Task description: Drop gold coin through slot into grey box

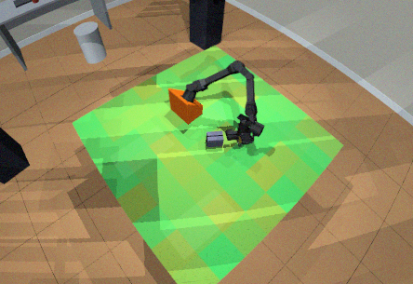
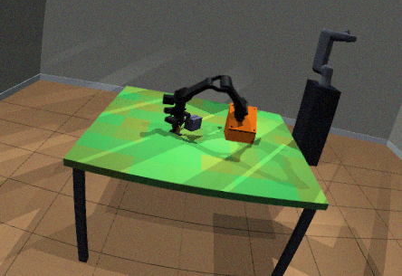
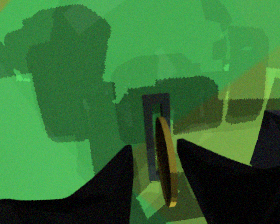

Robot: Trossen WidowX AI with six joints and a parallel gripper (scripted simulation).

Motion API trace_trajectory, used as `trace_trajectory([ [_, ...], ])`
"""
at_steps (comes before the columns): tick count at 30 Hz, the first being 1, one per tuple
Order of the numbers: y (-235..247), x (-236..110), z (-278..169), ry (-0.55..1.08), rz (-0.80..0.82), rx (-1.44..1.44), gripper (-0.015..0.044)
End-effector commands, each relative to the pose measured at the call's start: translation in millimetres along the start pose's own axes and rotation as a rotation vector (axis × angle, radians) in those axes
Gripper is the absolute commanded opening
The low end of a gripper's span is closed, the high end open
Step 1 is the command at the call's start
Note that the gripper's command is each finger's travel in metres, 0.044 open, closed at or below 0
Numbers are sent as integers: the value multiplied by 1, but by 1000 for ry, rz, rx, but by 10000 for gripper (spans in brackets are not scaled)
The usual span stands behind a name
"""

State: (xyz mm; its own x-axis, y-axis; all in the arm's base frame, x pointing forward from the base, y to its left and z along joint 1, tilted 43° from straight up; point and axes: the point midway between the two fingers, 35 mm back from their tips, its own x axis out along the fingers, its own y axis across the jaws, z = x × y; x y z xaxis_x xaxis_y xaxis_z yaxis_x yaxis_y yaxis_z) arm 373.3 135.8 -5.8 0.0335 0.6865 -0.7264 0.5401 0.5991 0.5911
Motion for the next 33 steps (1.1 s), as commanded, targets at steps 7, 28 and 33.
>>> trace_trajectory([
  [7, -4, 5, -2, 10, -8, 12, 29],
  [28, -3, -18, 1, 7, -11, 11, 0],
  [33, -3, -31, 2, 7, -12, 11, 0],
])
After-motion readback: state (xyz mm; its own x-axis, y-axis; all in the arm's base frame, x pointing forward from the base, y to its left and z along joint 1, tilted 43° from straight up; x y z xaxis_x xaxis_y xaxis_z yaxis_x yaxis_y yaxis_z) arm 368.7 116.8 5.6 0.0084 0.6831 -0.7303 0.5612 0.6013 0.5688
